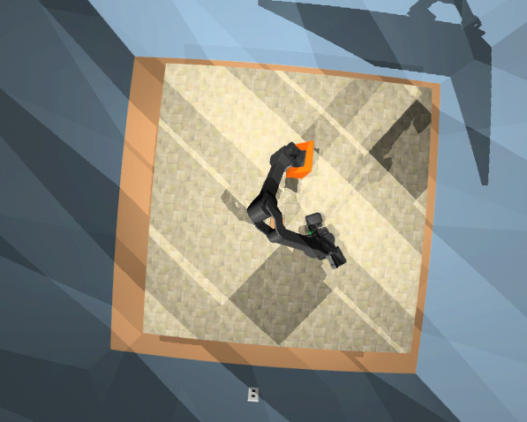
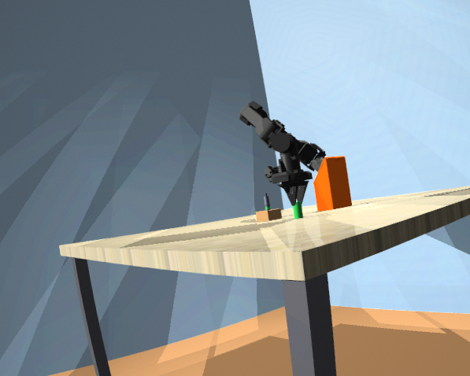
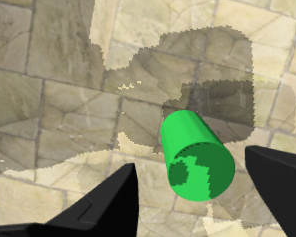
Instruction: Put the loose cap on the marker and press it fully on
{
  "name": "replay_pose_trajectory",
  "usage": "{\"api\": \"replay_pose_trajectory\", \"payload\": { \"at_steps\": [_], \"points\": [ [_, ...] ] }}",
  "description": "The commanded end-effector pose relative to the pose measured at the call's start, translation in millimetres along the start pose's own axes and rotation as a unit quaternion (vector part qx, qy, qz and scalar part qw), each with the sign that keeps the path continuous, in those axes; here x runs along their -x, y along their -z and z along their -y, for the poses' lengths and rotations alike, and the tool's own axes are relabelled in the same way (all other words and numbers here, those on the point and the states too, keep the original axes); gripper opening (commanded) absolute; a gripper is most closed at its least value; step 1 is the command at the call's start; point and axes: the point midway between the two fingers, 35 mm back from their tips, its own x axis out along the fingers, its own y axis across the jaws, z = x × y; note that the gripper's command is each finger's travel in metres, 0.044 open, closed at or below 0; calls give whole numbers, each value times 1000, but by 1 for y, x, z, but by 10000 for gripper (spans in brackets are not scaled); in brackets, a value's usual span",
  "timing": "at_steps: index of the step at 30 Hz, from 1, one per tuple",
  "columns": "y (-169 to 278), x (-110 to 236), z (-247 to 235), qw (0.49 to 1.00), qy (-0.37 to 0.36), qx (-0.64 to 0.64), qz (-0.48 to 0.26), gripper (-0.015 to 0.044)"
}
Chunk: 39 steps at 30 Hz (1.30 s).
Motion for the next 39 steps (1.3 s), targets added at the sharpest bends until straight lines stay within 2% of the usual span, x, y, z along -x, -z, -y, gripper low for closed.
{"api": "replay_pose_trajectory", "payload": {
  "at_steps": [1,16,20,29,32,39],
  "points": [
    [0,-6,1,1000,0,3,3,240],
    [-1,-28,3,1000,1,3,4,240],
    [-1,-28,3,1000,1,3,4,135],
    [-1,-28,3,1000,1,3,4,75],
    [0,-23,3,1000,0,3,4,0],
    [0,-1,2,1000,0,3,3,0]
  ]
}}
